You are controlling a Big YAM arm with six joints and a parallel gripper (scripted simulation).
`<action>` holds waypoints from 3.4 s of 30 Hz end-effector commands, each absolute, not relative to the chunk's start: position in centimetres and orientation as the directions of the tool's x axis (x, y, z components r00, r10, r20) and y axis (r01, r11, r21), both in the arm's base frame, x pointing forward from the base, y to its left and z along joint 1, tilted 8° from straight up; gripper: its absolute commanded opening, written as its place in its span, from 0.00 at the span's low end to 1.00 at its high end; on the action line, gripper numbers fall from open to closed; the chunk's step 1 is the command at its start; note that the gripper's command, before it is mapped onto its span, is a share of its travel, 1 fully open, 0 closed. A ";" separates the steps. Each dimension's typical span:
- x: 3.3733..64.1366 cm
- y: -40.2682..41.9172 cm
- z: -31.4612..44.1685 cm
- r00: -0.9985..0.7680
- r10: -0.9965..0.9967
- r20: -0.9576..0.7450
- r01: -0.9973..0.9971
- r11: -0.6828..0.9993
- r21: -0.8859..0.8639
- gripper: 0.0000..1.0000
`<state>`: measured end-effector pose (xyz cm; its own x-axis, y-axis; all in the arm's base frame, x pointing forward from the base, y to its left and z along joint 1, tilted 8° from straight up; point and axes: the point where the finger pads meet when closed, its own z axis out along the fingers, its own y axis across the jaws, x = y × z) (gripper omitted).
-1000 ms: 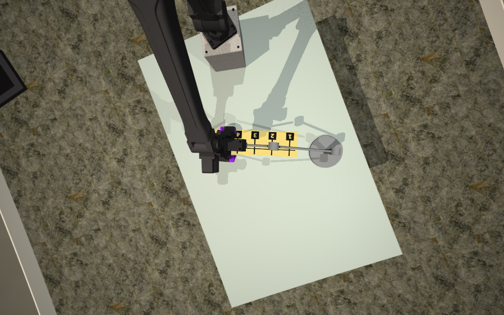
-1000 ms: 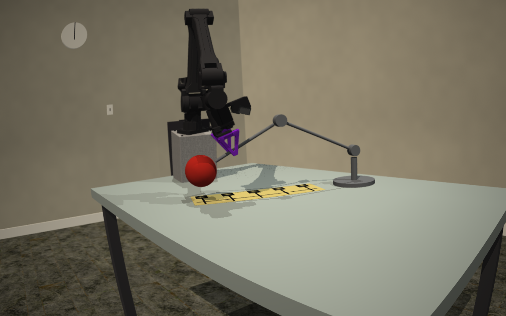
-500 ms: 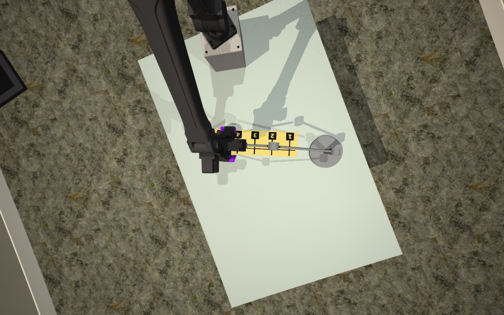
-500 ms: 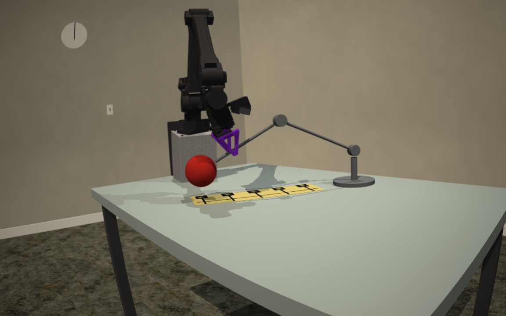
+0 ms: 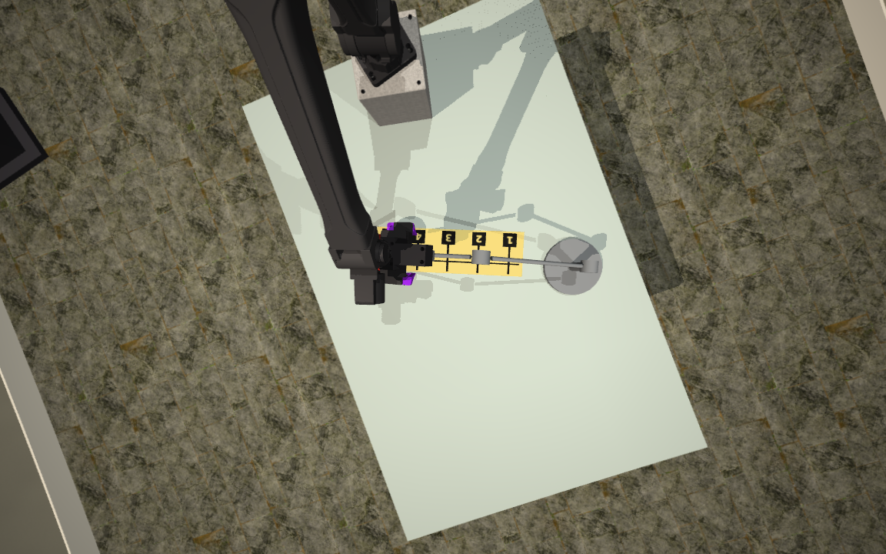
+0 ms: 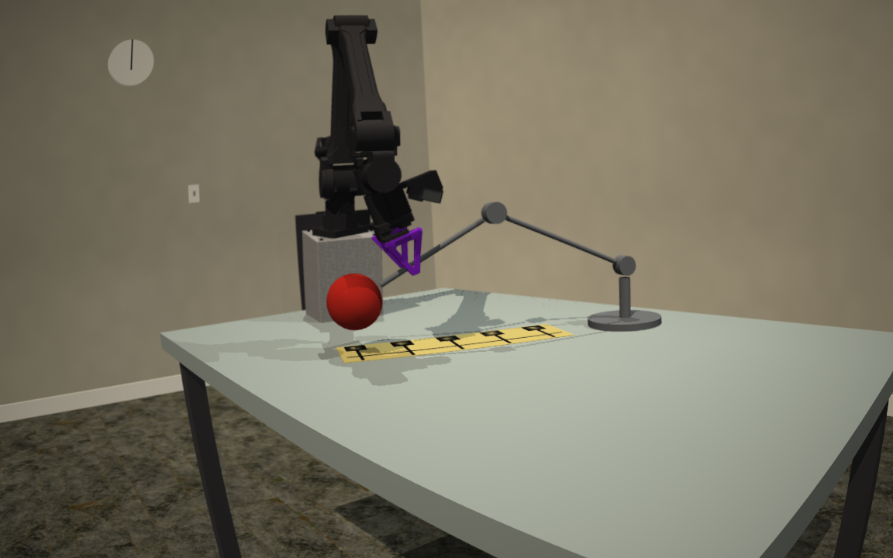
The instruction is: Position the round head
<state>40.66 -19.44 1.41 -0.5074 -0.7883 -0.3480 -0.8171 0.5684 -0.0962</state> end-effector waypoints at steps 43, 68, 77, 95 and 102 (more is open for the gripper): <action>36.1 -21.7 12.4 -0.534 -0.771 -0.348 -0.815 0.579 -0.031 1.00; 35.6 -21.0 13.0 -0.548 -0.760 -0.349 -0.815 0.580 0.017 1.00; 35.6 -21.0 13.1 -0.548 -0.760 -0.349 -0.815 0.580 0.017 1.00; 35.6 -21.0 13.2 -0.548 -0.760 -0.349 -0.814 0.580 0.016 1.00; 35.6 -21.0 13.2 -0.548 -0.760 -0.349 -0.814 0.580 0.016 1.00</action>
<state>35.46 -20.89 12.80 -0.5508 -0.7583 -0.3488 -0.8144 0.5797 0.0259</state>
